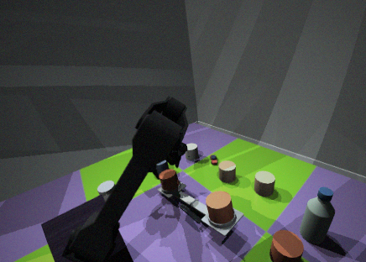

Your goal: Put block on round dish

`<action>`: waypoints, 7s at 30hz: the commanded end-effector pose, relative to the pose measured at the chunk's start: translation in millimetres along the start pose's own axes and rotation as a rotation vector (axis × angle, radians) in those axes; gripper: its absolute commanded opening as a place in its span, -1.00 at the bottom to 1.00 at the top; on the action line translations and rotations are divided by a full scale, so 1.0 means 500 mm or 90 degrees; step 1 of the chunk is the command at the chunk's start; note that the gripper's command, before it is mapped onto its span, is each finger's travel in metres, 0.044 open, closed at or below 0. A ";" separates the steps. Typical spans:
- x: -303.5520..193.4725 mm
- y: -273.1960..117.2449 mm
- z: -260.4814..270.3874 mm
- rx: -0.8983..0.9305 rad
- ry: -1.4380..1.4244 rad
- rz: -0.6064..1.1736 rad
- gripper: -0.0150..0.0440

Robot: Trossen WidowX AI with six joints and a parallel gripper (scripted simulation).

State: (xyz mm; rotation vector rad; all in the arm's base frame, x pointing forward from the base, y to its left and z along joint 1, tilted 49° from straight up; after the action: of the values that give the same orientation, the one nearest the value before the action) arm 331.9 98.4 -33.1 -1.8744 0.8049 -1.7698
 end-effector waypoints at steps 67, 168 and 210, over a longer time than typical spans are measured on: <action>-0.003 0.042 0.007 0.002 -0.004 -0.001 -0.49; 0.000 -0.150 -0.002 -0.004 -0.007 -0.005 -0.49; -0.133 -0.066 -0.057 -0.001 -0.005 0.001 -0.49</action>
State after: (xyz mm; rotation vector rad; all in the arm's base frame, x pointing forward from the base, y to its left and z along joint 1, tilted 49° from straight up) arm 330.7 160.0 -15.9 -1.8586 0.8116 -1.7776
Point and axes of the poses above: the point midway between the two fingers, 35 mm back from their tips, its own y axis out along the fingers, its own z axis across the jaws, x = y × z, the point moved 8 cm from there along -y, back along the fingers, and after that the axes turned 5 degrees about -y, right-handed, at the moved point
